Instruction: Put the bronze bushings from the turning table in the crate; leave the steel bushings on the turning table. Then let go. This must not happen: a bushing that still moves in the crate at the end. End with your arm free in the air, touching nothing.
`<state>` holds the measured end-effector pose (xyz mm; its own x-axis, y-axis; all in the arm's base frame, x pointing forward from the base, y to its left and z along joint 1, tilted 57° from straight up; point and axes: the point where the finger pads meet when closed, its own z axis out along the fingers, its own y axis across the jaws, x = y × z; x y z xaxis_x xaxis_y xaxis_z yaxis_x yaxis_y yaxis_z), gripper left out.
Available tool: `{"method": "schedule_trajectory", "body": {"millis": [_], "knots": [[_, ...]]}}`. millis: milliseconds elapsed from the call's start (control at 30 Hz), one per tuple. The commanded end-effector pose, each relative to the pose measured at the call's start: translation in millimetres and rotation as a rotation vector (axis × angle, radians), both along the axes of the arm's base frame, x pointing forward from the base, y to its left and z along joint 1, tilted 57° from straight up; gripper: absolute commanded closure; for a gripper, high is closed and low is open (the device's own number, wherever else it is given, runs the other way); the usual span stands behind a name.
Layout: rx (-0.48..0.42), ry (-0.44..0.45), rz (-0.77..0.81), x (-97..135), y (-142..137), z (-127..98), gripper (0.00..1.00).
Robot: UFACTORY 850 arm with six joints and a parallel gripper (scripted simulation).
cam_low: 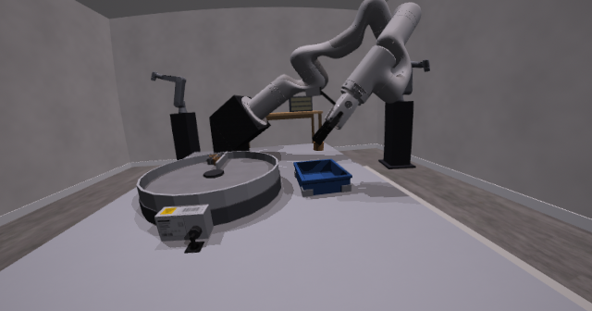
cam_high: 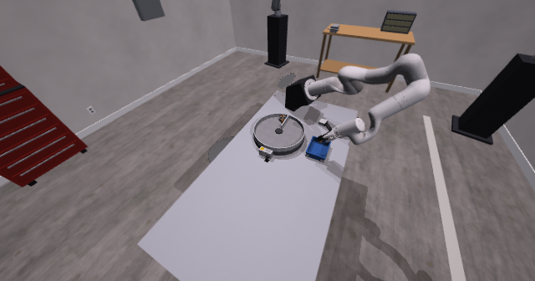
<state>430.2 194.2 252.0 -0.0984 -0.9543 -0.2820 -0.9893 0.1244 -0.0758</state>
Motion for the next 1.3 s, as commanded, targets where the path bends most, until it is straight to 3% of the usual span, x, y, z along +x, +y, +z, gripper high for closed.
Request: {"method": "schedule_trajectory", "body": {"millis": [0,533,1267], "knots": [[0.0,-0.001,0.0,0,0,0,1.0],[0.0,-0.001,0.0,8,45,-29,1.0],[0.0,-0.001,0.0,9,48,-31,1.0]]}}
